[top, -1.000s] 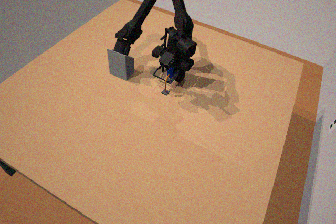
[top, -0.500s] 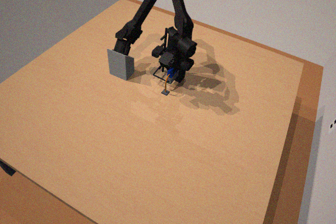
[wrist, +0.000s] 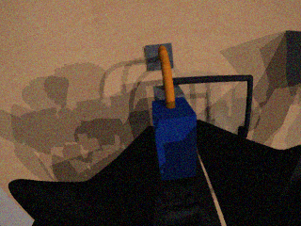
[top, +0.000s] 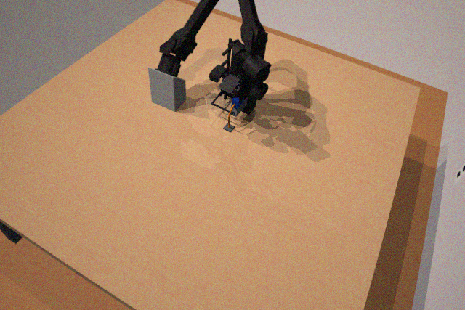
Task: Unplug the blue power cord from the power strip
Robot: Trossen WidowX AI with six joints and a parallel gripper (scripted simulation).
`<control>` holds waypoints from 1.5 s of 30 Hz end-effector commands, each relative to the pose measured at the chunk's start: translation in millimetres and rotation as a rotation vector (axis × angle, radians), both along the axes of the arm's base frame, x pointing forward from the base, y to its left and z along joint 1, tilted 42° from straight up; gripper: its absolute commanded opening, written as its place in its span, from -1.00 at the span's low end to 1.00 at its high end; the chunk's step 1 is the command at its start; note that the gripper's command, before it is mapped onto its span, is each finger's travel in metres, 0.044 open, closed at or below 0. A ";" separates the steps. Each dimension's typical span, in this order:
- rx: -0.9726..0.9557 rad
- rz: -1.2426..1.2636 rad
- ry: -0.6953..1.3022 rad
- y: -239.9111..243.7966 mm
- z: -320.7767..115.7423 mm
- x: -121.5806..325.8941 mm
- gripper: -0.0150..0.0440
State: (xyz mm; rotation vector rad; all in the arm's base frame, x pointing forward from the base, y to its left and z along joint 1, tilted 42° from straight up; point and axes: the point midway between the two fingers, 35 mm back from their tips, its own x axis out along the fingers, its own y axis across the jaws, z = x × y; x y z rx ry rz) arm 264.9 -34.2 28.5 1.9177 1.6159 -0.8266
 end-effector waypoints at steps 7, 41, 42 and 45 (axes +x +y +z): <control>-0.054 -0.018 0.016 -31.0 -17.7 -5.3 -0.49; -0.051 -0.020 0.017 -82.2 -51.0 -19.8 1.00; -0.051 -0.020 0.017 -82.2 -51.0 -19.8 1.00; -0.051 -0.020 0.017 -82.2 -51.0 -19.8 1.00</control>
